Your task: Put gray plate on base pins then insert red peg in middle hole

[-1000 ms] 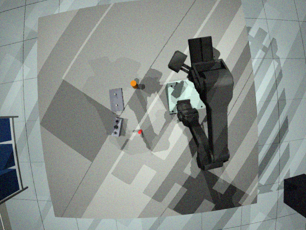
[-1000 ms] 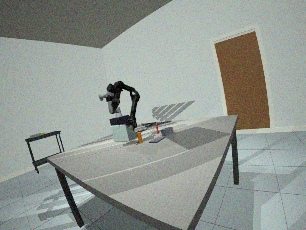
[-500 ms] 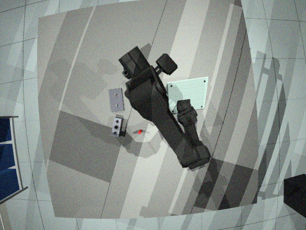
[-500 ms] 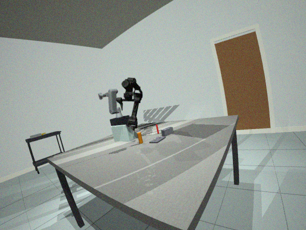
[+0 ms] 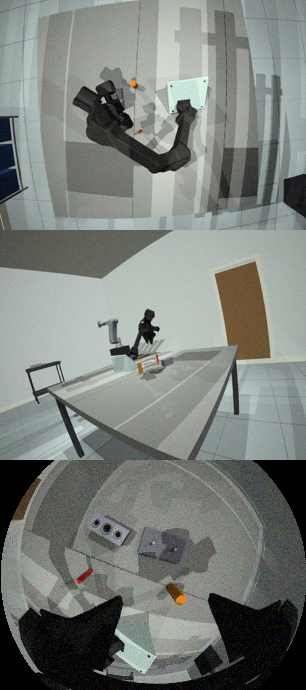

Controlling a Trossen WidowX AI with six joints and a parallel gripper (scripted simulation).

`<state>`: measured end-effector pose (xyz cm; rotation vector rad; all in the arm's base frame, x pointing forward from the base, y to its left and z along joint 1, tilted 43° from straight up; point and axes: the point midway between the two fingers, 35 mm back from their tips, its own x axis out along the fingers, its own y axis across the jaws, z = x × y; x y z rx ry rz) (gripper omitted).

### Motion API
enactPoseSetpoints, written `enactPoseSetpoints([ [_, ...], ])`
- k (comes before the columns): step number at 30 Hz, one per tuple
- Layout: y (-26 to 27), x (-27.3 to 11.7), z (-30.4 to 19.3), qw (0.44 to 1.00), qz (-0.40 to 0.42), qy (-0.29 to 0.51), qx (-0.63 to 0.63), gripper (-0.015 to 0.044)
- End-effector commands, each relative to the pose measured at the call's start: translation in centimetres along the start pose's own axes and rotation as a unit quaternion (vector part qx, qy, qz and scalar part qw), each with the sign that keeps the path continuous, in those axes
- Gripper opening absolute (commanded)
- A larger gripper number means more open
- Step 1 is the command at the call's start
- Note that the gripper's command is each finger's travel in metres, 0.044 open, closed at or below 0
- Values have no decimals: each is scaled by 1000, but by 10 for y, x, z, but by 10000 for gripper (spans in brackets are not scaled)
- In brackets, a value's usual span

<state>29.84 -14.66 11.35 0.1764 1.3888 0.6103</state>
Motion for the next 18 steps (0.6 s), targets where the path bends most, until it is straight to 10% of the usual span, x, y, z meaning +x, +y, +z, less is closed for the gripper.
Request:
enactPoseSetpoints([
  [1,39,28,54,966,54,-24,-251,440],
  [18,87,52,92,883,98,-57,-455,440],
])
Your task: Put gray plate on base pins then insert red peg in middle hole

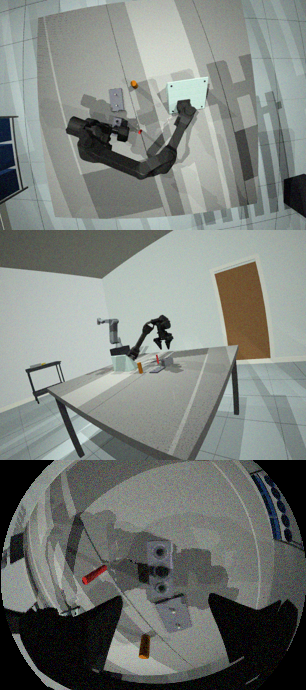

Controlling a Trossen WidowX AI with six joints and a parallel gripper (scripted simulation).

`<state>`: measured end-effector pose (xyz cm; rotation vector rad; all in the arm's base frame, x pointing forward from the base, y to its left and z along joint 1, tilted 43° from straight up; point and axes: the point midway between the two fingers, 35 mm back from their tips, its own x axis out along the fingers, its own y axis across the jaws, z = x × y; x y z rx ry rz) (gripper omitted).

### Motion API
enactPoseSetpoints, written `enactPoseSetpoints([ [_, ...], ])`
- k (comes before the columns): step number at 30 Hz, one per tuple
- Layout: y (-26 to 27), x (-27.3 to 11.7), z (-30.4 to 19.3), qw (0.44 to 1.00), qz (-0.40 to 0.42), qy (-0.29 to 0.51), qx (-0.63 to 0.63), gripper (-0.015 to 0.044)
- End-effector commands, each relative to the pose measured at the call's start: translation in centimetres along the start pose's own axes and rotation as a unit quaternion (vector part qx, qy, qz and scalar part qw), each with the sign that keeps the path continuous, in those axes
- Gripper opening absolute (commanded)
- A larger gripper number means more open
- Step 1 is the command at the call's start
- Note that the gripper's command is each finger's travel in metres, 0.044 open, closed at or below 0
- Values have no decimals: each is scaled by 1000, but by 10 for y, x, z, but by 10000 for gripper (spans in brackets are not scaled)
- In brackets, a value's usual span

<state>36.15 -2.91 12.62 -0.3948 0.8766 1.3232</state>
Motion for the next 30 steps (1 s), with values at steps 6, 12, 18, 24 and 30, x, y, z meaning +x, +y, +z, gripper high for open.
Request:
enactPoseSetpoints([
  [6,3,44,5,1000,2,-6,-12,440],
  [12,3,56,5,1000,2,-6,-12,440],
  [18,3,63,5,1000,2,-6,-12,440],
  [24,2,73,6,1000,1,-6,-12,440],
  [30,2,83,6,1000,1,-6,-12,440],
])
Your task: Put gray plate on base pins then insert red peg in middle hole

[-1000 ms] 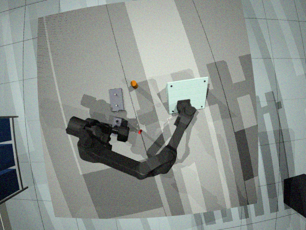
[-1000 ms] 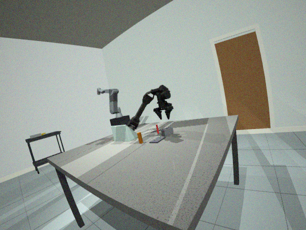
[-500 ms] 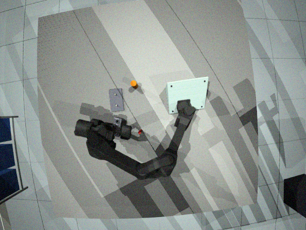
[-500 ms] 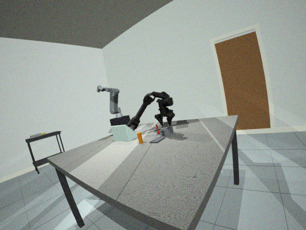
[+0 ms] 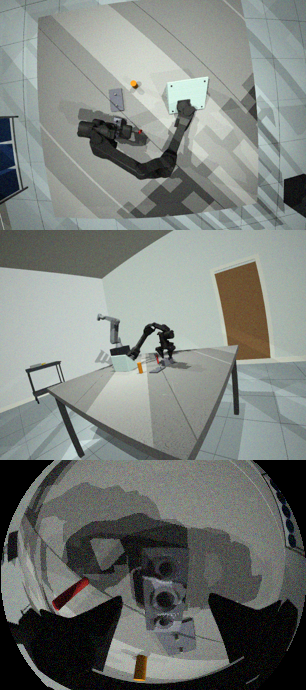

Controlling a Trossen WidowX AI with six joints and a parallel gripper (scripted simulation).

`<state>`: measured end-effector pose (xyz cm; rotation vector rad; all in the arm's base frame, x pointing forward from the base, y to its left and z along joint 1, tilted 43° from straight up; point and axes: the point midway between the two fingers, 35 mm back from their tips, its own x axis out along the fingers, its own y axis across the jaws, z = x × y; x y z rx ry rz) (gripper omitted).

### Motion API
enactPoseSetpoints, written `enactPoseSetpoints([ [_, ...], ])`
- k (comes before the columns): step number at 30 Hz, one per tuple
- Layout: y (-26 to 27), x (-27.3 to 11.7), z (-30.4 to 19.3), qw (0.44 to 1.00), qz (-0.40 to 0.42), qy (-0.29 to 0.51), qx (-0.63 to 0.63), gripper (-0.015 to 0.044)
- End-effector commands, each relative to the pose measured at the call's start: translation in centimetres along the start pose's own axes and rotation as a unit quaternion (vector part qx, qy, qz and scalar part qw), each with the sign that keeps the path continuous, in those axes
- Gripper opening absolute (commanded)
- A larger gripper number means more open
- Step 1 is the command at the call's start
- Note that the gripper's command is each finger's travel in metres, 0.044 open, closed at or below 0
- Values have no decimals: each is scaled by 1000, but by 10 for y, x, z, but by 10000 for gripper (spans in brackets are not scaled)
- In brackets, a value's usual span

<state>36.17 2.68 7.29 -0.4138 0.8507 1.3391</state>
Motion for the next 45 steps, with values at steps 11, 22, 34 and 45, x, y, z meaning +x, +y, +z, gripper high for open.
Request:
enactPoseSetpoints([
  [11,1,24,1,1000,1,-3,4,440],
  [22,2,41,1,1000,2,-4,4,440],
  [34,3,42,1,1000,2,-4,4,177],
  [45,2,41,0,1000,-1,-5,7,45],
])
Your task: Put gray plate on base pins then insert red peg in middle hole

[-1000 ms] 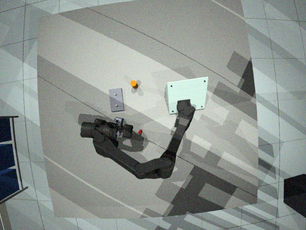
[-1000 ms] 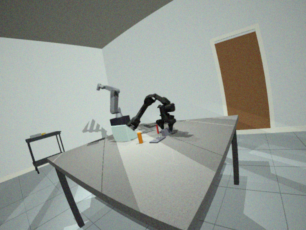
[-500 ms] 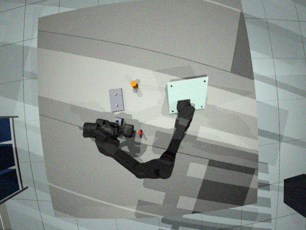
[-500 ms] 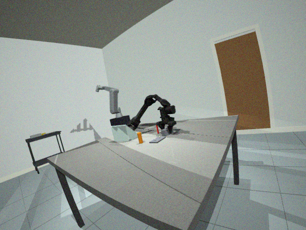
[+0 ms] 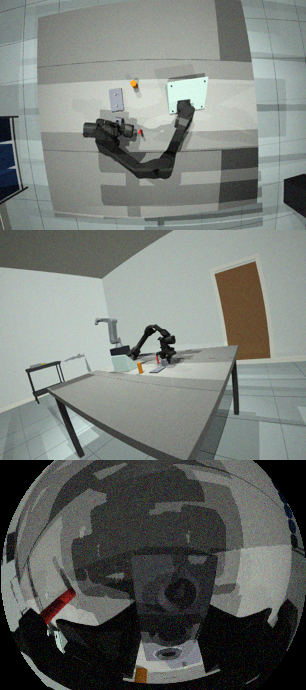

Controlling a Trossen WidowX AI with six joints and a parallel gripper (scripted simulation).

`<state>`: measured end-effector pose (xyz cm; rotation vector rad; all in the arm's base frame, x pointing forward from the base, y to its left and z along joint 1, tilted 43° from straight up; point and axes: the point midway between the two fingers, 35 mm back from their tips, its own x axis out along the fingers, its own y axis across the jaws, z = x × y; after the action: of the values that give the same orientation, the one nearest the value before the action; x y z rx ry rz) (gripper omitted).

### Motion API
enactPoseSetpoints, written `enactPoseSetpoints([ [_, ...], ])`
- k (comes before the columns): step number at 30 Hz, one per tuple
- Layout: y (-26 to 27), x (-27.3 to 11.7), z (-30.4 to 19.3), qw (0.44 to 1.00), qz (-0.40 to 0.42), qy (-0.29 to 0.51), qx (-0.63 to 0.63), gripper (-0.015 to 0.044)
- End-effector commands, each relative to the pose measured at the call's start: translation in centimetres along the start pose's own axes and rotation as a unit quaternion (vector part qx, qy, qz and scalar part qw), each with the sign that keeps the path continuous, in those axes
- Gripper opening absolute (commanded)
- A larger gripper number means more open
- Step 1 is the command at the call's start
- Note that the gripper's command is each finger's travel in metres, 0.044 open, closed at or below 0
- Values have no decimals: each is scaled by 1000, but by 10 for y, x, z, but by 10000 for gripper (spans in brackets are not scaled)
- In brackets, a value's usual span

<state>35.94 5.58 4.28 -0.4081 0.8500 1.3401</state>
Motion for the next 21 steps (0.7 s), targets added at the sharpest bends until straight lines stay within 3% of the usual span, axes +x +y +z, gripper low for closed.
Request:
enactPoseSetpoints([
  [1,-1,-2,-1,1000,-5,-4,10,19],
  [2,-2,-4,-2,1000,-8,-6,15,0],
  [21,-9,-55,-7,999,-14,-6,44,0],
])
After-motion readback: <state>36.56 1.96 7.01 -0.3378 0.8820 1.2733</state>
